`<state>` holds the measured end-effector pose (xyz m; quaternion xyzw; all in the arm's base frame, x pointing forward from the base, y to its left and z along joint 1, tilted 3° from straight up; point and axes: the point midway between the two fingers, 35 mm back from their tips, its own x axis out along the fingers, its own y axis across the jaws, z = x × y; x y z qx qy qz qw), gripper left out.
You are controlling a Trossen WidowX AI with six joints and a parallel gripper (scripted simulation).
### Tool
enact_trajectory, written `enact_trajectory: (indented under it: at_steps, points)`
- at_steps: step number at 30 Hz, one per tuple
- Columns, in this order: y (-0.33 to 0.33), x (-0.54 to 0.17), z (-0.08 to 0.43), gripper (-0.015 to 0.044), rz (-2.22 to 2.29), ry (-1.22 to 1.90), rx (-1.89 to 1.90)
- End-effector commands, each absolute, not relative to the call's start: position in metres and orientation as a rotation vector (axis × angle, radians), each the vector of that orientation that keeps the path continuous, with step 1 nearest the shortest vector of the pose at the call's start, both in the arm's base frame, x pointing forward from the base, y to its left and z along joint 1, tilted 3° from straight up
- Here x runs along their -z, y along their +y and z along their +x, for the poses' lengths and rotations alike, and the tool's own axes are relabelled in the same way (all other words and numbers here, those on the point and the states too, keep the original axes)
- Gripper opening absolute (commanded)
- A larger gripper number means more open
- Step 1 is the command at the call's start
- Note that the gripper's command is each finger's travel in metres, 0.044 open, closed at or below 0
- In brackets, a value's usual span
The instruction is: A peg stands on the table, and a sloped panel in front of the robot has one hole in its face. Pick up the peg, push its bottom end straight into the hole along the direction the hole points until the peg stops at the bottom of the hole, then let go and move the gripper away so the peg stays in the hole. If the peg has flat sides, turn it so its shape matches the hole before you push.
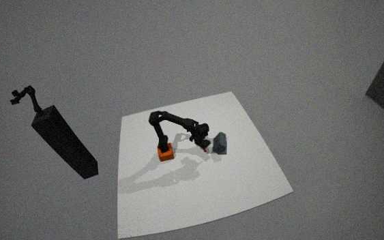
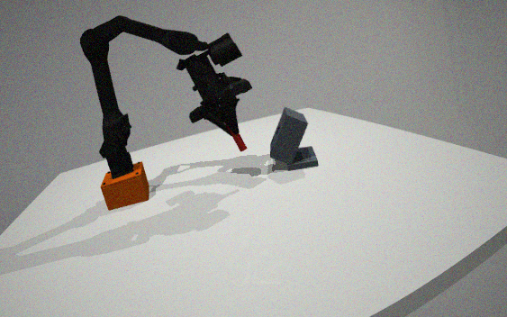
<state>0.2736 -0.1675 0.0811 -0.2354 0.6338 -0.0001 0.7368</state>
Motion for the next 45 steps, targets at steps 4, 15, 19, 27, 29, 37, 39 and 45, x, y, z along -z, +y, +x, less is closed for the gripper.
enact_trajectory:
  at_steps: [4, 15, 19, 27, 29, 37, 39, 45]
  points:
    - [-0.162, -0.082, 0.277, 0.0, -0.591, 1.361, -0.005]
    - [-0.154, -0.082, 0.282, 0.0, -0.682, 1.316, -0.014]
    - [-0.151, -0.082, 0.283, 0.0, -0.715, 1.3, -0.017]
    - [-0.145, -0.083, 0.287, 0.0, -0.778, 1.265, -0.021]
    - [-0.144, -0.083, 0.287, 0.0, -0.794, 1.257, -0.022]
    - [-0.137, -0.084, 0.29, 0.0, -0.856, 1.221, -0.025]
    - [-0.136, -0.084, 0.29, 0.0, -0.871, 1.212, -0.026]
    - [-0.131, -0.085, 0.292, 0.0, -0.915, 1.185, -0.027]
